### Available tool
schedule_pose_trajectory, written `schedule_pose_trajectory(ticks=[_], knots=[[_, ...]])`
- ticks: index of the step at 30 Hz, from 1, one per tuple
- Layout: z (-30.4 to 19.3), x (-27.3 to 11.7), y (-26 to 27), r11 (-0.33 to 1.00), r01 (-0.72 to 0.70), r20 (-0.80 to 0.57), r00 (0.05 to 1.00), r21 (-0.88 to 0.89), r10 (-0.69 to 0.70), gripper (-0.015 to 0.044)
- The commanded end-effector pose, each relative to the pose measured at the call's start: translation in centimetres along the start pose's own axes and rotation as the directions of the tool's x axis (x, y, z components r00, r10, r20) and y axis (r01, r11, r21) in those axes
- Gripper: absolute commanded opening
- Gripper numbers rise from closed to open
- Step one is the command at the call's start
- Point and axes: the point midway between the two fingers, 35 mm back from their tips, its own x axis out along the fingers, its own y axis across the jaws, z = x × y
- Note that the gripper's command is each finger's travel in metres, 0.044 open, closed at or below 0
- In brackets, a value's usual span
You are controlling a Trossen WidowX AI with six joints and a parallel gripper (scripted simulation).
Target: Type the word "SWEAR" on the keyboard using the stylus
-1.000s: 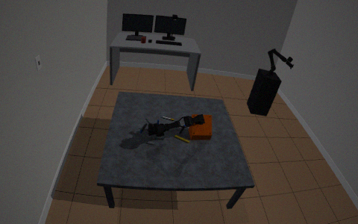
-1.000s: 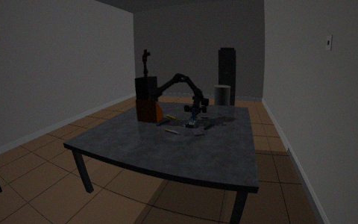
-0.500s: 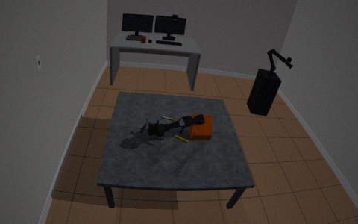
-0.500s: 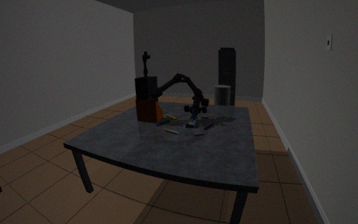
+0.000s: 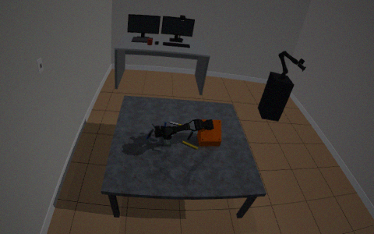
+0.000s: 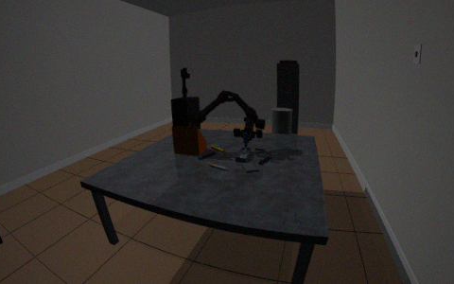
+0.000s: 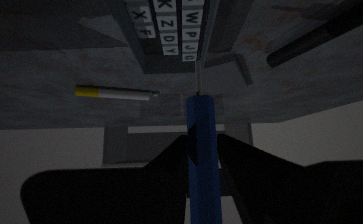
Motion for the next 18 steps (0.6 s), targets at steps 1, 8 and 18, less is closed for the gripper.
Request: schedule_pose_trajectory(ticks=[1,8,18], knots=[[0.1,0.1,0.0,1.000,-0.001,0.000,1.000,0.001,0.001,0.0058],[0.4,-0.6,0.3,1.000,-0.001,0.000,1.000,-0.001,0.001,0.0000],[2.4,-4.6,2.0,1.000,0.000,-0.002,1.000,-0.008,0.000,0.0000]])
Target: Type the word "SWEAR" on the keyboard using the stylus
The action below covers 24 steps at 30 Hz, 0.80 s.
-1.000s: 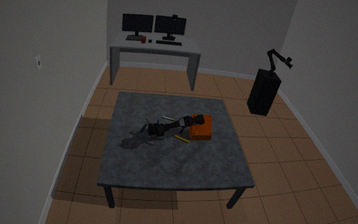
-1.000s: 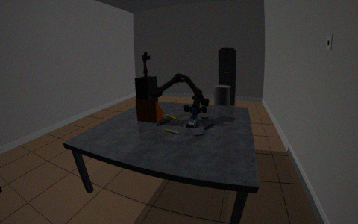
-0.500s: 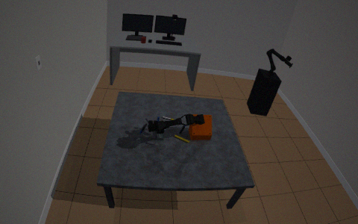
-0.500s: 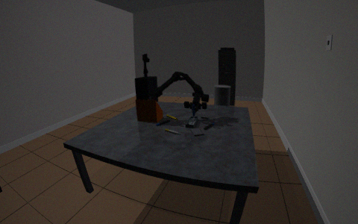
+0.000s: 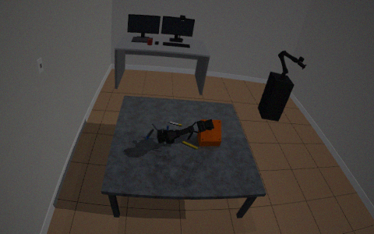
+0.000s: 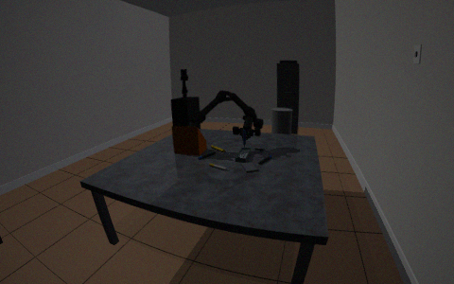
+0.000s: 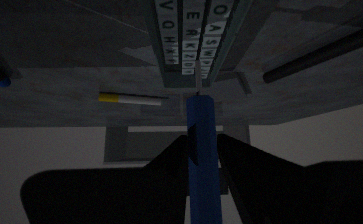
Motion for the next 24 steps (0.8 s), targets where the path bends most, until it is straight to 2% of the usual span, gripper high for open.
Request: schedule_pose_trajectory(ticks=[1,10,13,24], knots=[[0.0,-0.4,0.1,1.000,-0.001,0.001,1.000,0.013,0.001,0.0000],[1.6,0.7,0.2,1.000,-0.002,0.002,1.000,0.013,0.002,0.0000],[1.8,0.9,0.2,1.000,-0.002,0.002,1.000,0.013,0.002,0.0079],[2.1,1.0,0.2,1.000,-0.002,0.002,1.000,0.013,0.002,0.0081]])
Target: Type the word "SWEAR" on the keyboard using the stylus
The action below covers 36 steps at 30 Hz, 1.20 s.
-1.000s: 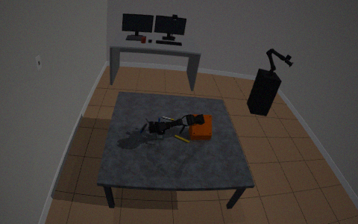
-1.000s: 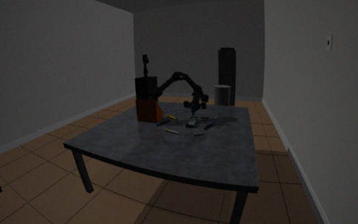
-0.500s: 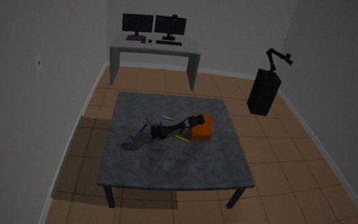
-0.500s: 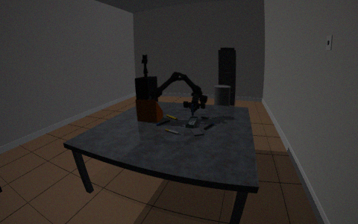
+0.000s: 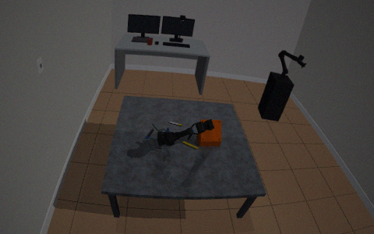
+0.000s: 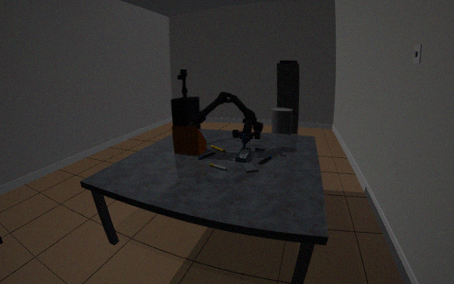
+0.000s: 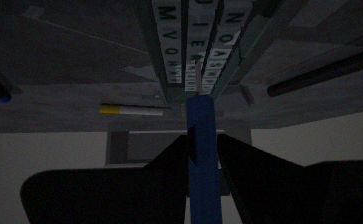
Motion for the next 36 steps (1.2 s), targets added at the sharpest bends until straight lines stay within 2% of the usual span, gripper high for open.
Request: schedule_pose_trajectory(ticks=[1,36], knots=[[0.1,0.1,0.0,1.000,0.000,0.003,1.000,0.005,0.000,0.0081],[1.1,0.4,0.0,1.000,-0.001,0.004,1.000,0.005,0.001,0.0081]])
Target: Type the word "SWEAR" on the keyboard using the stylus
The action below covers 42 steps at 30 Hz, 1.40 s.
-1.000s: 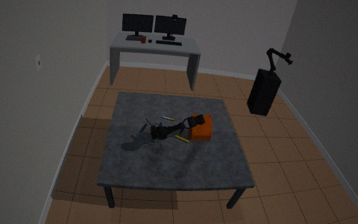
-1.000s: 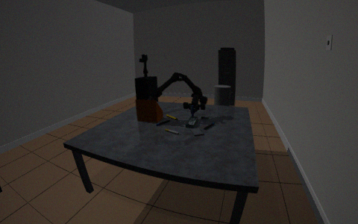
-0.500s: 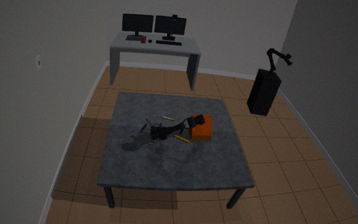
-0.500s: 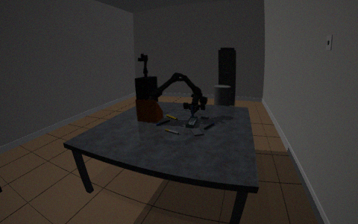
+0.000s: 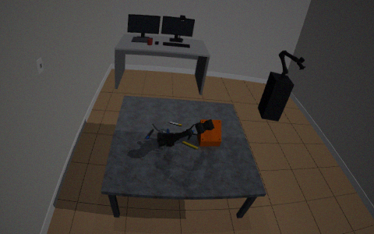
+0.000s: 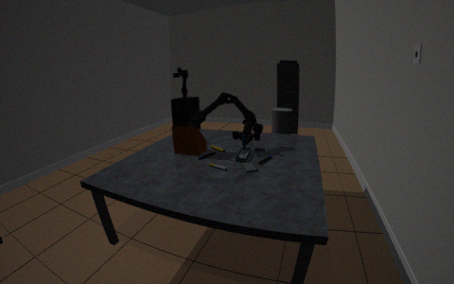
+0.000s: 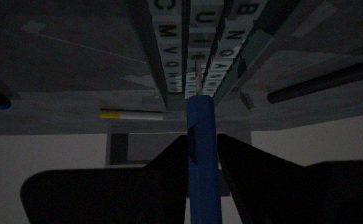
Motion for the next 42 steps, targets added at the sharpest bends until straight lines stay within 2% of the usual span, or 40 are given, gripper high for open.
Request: schedule_pose_trajectory(ticks=[1,21,30,35,41,42], knots=[[0.2,0.1,0.0,1.000,-0.001,0.004,1.000,0.005,0.001,0.0081],[0.5,0.3,0.0,1.000,-0.001,0.004,1.000,0.005,0.001,0.0081],[-2.7,-1.5,0.2,1.000,-0.001,0.002,1.000,0.005,0.001,0.0081],[-2.6,-1.4,0.0,1.000,0.000,0.007,1.000,0.015,0.000,0.0085],[-2.6,-1.4,0.0,1.000,0.000,0.007,1.000,0.015,0.000,0.0045],[-2.6,-1.3,-0.1,1.000,0.000,0.007,1.000,0.014,0.000,0.0018]])
